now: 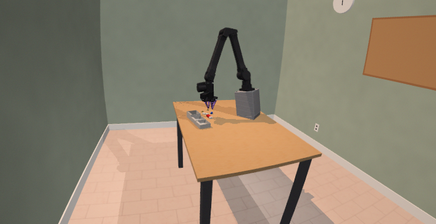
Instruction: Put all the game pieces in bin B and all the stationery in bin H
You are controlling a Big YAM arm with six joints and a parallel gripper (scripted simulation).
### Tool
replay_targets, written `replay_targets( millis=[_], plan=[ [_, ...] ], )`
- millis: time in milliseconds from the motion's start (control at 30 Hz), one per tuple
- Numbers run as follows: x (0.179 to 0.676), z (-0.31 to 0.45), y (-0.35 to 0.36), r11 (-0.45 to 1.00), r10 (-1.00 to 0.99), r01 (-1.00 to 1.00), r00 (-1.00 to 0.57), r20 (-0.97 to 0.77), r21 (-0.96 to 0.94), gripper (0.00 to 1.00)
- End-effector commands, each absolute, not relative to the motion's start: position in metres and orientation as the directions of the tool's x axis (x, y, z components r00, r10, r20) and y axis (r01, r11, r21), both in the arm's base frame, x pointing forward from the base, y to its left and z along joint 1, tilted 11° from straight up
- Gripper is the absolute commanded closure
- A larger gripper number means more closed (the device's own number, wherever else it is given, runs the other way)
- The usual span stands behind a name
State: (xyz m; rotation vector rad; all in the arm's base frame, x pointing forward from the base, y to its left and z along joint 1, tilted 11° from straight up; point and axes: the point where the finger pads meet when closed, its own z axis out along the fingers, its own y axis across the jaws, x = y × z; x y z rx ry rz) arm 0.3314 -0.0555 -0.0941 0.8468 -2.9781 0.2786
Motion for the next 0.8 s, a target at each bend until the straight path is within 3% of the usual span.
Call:
replay_targets(
  millis=[0,433,767],
  plan=[
    [0.3430,-0.0824,-0.0586,0.742,-0.645,-0.646,-0.761,0.073,-0.179,0.63],
    [0.3423,-0.0828,-0.0585,0.519,-0.831,-0.842,-0.537,0.142,-0.146,0.63],
    [0.3513,-0.0808,-0.0555,0.257,-0.947,-0.960,-0.273,0.172,-0.112,0.63]
  ],
)
